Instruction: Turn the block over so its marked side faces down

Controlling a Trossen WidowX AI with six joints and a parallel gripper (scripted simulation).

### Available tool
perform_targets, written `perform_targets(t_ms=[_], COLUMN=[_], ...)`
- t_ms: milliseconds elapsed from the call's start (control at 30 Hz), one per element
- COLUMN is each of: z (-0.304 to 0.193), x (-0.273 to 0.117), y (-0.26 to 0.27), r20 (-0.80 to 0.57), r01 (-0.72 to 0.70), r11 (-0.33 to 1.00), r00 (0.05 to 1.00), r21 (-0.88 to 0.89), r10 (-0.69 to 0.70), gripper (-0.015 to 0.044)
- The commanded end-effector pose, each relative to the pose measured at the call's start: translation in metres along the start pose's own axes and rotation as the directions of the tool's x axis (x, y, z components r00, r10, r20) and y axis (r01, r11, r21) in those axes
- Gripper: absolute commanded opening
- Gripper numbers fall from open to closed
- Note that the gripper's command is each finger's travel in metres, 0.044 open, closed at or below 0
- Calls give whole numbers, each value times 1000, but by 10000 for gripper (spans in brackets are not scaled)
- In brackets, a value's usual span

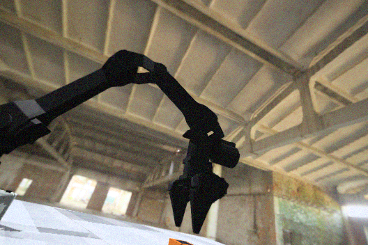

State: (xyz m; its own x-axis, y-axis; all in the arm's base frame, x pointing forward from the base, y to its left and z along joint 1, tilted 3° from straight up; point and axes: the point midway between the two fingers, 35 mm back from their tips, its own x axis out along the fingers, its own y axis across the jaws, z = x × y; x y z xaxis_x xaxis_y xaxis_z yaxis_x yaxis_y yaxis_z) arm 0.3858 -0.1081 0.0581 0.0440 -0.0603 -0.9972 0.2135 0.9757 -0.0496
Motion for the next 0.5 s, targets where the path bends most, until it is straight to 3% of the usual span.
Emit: perform_targets(t_ms=[0, 467], z=[-1, 0], x=[7, 28], y=[-1, -1], r20=[-2, -2], r01=[1, 1], r11=[1000, 1000], r00=[1000, 1000], r21=[-5, -5], r10=[-1, -1], gripper=[440, 440])
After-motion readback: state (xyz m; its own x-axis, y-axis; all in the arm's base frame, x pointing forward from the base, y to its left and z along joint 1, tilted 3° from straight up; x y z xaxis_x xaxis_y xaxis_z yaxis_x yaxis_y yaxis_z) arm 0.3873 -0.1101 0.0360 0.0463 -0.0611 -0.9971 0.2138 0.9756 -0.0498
